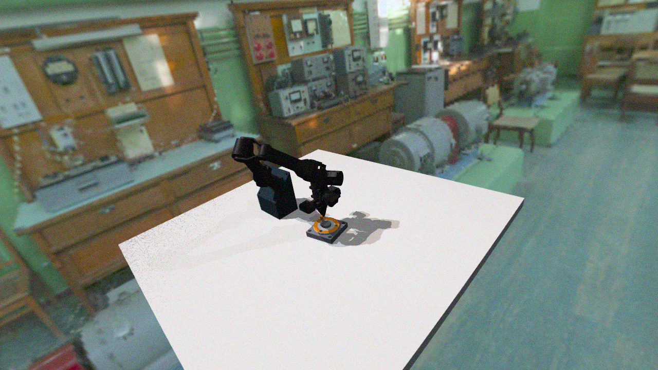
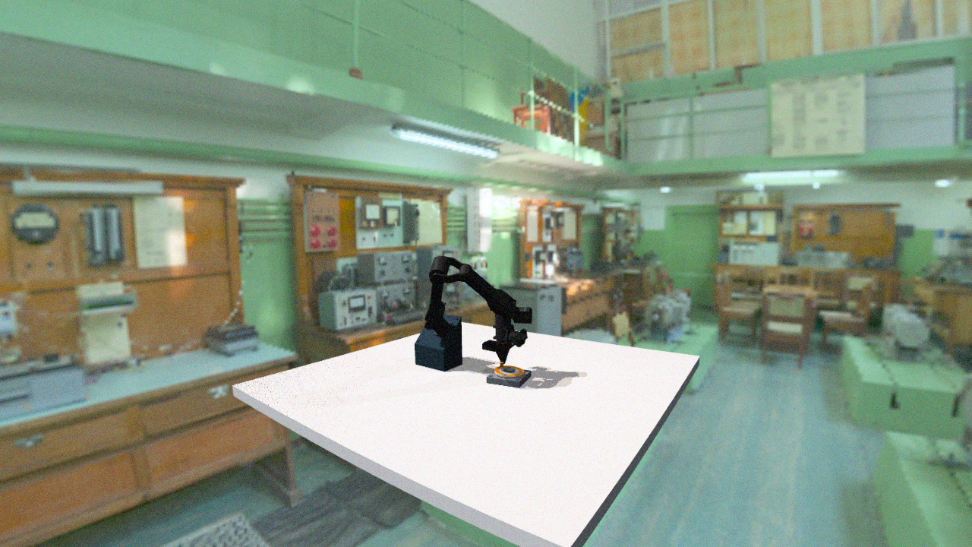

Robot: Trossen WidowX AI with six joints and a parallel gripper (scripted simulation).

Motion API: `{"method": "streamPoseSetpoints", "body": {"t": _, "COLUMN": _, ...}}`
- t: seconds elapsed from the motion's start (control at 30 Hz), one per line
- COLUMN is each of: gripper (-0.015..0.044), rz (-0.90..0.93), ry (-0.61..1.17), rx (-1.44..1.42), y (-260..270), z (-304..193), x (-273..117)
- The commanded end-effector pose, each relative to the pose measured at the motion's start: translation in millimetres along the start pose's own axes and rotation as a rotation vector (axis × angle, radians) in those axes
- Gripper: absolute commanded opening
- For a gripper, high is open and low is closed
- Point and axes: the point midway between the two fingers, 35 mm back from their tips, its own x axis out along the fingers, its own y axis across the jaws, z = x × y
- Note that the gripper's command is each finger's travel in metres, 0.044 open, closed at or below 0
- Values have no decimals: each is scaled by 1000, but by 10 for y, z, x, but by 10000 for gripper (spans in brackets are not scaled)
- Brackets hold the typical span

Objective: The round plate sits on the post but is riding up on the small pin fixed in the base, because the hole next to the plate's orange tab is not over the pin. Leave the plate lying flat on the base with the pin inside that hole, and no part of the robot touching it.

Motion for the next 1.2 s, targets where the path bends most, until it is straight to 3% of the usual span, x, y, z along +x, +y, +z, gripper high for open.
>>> {"method": "streamPoseSetpoints", "body": {"t": 0.0, "gripper": 0, "rz": -3, "ry": -8, "rx": 0, "y": -58, "z": -10, "x": -17}}
{"method": "streamPoseSetpoints", "body": {"t": 0.9, "gripper": 0, "rz": -4, "ry": -7, "rx": 0, "y": -250, "z": -61, "x": -15}}
{"method": "streamPoseSetpoints", "body": {"t": 1.17, "gripper": 0, "rz": -1, "ry": -7, "rx": 0, "y": -232, "z": -86, "x": -391}}
